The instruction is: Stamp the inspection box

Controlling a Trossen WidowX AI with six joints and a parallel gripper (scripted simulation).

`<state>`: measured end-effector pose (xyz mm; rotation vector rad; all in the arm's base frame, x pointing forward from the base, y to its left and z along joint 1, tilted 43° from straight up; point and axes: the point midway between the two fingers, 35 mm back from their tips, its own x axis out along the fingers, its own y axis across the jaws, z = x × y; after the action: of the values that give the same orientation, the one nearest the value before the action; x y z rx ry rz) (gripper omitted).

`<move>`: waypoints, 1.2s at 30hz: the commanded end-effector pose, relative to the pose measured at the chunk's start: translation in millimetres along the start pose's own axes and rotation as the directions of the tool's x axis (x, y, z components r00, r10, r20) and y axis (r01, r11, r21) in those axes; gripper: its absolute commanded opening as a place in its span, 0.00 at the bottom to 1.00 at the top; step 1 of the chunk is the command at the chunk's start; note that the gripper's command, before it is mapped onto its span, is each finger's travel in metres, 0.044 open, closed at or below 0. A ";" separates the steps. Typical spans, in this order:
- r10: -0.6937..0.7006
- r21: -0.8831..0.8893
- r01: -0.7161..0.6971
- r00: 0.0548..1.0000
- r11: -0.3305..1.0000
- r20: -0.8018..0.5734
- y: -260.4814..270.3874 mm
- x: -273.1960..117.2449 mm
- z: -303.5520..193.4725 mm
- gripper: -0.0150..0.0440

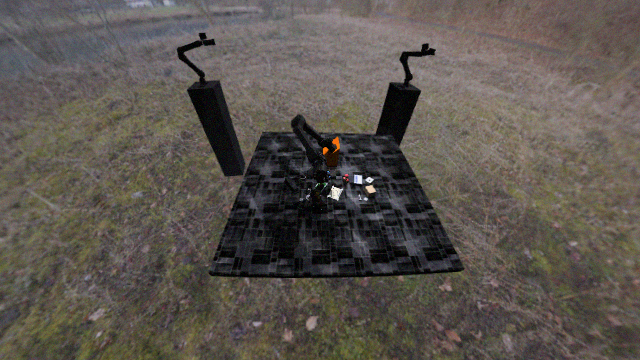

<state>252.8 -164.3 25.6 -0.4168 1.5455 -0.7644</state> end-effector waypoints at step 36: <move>-0.003 0.000 0.003 1.000 1.000 0.000 -0.8 -6.1 0.4 0.25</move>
<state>253.6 -162.0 28.7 -0.4201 1.5476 -0.7617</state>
